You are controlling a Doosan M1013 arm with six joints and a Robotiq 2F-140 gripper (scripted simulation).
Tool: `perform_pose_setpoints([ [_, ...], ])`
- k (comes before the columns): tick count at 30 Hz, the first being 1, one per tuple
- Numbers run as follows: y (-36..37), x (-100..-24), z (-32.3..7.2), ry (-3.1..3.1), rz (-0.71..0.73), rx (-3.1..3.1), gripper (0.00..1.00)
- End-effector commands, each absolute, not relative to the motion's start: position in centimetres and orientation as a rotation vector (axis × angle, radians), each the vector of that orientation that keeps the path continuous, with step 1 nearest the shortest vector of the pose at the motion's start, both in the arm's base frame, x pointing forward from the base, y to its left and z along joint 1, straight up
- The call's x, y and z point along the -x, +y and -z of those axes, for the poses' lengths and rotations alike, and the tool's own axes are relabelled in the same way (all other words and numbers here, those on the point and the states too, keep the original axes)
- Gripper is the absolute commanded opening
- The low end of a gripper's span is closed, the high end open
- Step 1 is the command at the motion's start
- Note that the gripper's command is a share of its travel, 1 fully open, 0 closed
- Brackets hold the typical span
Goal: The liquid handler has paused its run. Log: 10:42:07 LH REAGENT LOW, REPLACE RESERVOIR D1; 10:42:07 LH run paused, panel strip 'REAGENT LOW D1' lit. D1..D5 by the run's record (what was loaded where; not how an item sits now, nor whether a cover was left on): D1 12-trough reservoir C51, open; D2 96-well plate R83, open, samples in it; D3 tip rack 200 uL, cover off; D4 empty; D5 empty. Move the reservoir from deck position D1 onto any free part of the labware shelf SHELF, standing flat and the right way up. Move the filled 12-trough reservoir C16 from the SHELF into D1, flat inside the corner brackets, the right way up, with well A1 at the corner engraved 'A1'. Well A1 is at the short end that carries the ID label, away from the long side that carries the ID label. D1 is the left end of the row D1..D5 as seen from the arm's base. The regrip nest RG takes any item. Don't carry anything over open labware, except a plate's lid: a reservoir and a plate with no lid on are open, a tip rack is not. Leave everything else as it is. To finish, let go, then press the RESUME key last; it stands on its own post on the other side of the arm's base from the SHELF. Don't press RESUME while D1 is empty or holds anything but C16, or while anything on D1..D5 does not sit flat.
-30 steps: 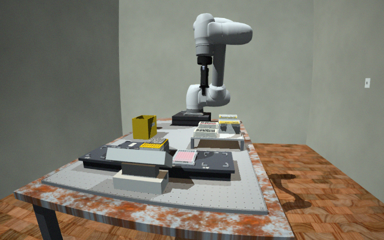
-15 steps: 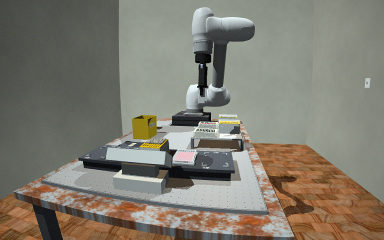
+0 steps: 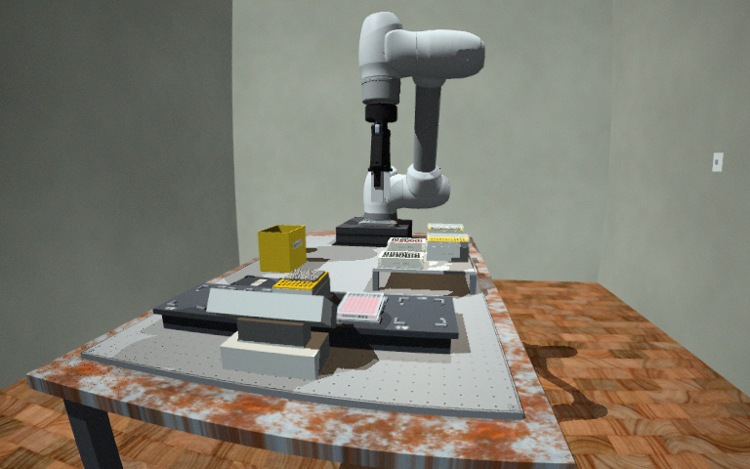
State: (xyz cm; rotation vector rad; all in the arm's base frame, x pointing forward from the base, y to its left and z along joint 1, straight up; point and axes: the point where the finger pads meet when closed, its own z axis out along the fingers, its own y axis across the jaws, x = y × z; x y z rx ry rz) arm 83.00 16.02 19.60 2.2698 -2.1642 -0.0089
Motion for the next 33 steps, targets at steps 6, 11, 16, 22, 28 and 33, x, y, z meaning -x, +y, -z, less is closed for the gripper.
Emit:
perform_pose_setpoints([
  [6,12.9,-83.1,-19.6,-2.164,0.009,-2.270,0.77],
  [11,10.4,-83.2,-19.6,-2.164,0.009,-2.270,0.77],
  [16,7.9,-83.3,-19.6,-2.164,0.009,-2.270,0.77],
  [22,5.9,-83.3,-19.6,-2.164,0.009,-2.270,0.77],
  [28,4.2,-83.4,-19.6,-2.164,0.009,-2.270,0.77],
  [33,4.1,-81.4,-19.6,-2.164,0.009,-2.270,0.77],
])
